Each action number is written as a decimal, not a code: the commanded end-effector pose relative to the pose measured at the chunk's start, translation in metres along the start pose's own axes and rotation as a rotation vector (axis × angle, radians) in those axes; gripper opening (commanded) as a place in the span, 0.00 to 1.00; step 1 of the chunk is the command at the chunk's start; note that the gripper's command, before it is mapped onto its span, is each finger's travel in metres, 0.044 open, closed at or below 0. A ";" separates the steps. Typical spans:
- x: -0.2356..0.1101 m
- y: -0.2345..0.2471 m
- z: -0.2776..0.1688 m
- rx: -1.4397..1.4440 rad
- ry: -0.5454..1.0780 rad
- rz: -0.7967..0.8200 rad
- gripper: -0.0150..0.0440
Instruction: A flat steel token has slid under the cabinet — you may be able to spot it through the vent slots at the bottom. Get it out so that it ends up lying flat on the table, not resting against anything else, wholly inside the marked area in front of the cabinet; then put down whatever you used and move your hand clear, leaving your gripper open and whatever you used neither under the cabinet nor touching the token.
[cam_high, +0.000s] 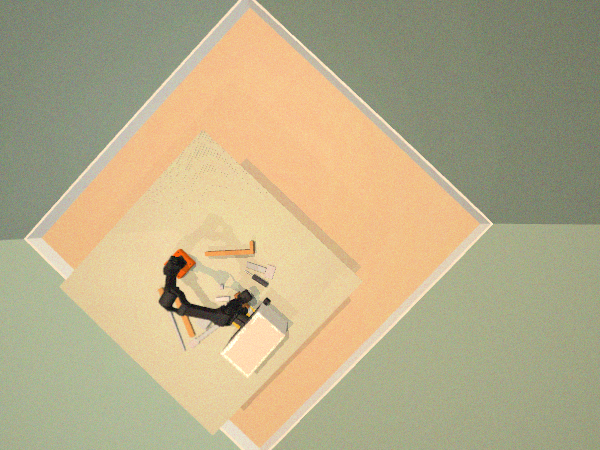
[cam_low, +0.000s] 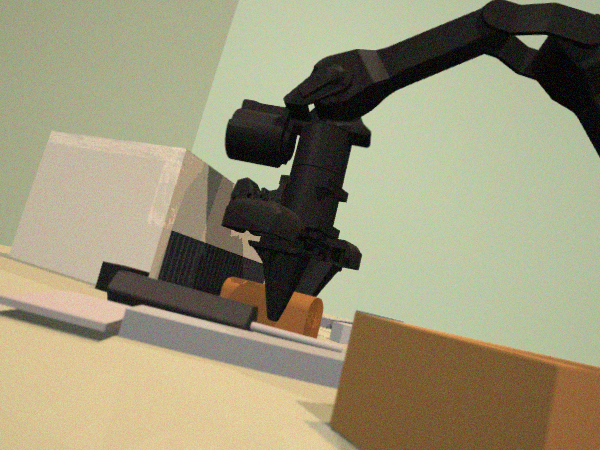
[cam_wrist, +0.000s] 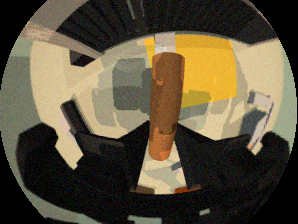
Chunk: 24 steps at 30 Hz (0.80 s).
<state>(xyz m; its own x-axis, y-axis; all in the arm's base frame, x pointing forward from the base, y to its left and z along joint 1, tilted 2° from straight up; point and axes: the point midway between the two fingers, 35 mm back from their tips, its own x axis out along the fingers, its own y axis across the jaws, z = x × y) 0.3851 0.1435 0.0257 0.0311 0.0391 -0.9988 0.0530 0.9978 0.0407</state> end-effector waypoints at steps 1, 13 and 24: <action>0.000 0.000 0.005 -0.005 -0.001 0.002 0.25; 0.000 0.000 0.015 -0.005 -0.003 0.002 0.25; 0.001 -0.013 0.018 -0.005 -0.003 0.001 0.25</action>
<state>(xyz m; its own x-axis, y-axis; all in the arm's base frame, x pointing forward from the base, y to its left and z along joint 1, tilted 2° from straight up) 0.4021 0.1372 0.0258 0.0353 0.0442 -0.9984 0.0429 0.9980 0.0457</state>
